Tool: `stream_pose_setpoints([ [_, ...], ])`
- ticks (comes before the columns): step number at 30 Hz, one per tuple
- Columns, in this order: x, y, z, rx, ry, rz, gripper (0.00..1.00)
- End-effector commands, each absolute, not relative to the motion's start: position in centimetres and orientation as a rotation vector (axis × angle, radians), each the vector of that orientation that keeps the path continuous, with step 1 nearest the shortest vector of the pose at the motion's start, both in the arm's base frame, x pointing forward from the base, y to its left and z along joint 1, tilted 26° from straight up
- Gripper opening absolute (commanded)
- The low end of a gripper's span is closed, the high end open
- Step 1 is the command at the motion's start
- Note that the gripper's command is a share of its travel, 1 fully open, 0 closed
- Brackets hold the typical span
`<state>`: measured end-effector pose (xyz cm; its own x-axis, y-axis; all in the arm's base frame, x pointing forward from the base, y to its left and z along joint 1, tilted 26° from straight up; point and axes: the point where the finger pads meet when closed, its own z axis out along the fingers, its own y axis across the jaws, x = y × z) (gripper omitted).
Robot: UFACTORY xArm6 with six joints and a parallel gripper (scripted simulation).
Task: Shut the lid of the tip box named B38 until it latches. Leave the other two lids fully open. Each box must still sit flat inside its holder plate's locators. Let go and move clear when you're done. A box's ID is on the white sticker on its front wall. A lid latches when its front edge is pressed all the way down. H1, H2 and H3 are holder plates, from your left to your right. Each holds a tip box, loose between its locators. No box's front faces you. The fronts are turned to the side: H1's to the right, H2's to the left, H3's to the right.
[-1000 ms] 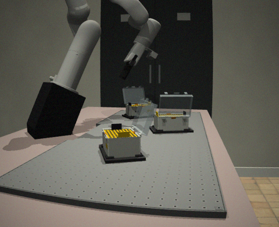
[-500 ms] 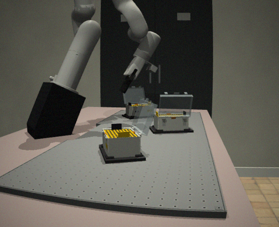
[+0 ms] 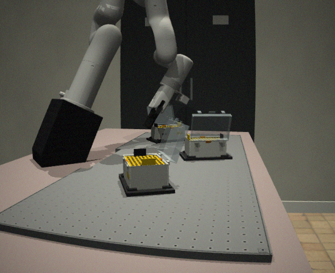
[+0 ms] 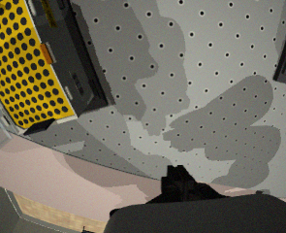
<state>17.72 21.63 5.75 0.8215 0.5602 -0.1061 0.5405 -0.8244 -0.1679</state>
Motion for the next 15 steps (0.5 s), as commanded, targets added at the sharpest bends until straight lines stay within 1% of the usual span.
stream_pose_setpoints([
  [1,18.7,23.0,3.0,-2.869,-0.873,0.227,0.0],
  [8,19.3,23.9,0.8,-2.869,-0.873,0.227,0.0],
  [15,19.3,23.9,0.8,-2.869,-0.873,0.227,0.0],
])
